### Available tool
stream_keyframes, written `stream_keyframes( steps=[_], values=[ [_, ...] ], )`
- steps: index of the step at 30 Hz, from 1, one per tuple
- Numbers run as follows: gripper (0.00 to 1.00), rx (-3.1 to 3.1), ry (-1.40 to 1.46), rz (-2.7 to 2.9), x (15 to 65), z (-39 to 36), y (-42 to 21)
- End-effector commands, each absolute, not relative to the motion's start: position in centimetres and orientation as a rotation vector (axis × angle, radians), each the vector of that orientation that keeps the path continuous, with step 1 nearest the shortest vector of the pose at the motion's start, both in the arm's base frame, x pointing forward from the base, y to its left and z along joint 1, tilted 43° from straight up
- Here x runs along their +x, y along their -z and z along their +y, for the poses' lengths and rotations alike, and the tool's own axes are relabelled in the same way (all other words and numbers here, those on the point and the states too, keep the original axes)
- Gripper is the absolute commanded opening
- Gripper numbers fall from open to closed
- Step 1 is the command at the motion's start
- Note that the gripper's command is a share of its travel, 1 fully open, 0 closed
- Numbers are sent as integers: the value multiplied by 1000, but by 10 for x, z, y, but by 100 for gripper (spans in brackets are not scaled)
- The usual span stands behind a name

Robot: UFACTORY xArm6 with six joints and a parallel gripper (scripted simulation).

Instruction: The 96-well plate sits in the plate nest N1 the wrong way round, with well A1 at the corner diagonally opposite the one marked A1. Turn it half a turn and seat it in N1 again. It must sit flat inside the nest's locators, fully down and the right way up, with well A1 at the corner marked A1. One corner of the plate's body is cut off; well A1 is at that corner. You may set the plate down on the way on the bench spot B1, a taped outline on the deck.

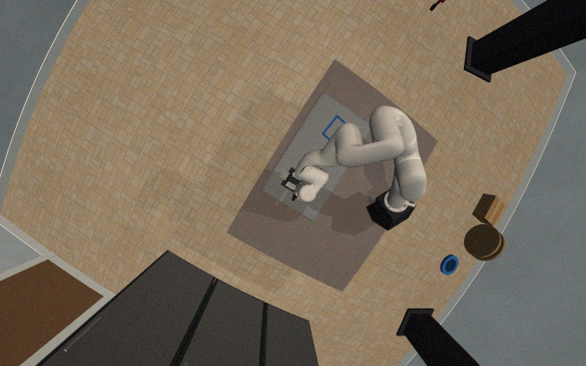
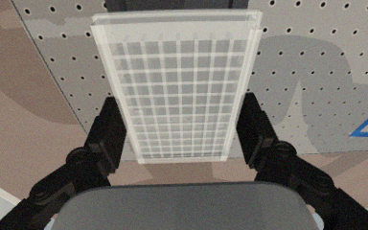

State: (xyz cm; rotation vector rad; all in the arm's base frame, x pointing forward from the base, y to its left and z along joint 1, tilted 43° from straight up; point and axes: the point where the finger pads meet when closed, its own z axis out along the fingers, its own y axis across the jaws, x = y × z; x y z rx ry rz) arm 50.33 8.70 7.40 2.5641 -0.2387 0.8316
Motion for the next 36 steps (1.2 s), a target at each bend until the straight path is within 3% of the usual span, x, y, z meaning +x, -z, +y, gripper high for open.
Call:
stream_keyframes(
  steps=[1,18,36],
  values=[
    [0,2565,-835,-238,499,92,-83],
    [0,2565,-835,-238,497,94,-85],
    [0,2571,-876,-390,475,47,-96]
  ],
)
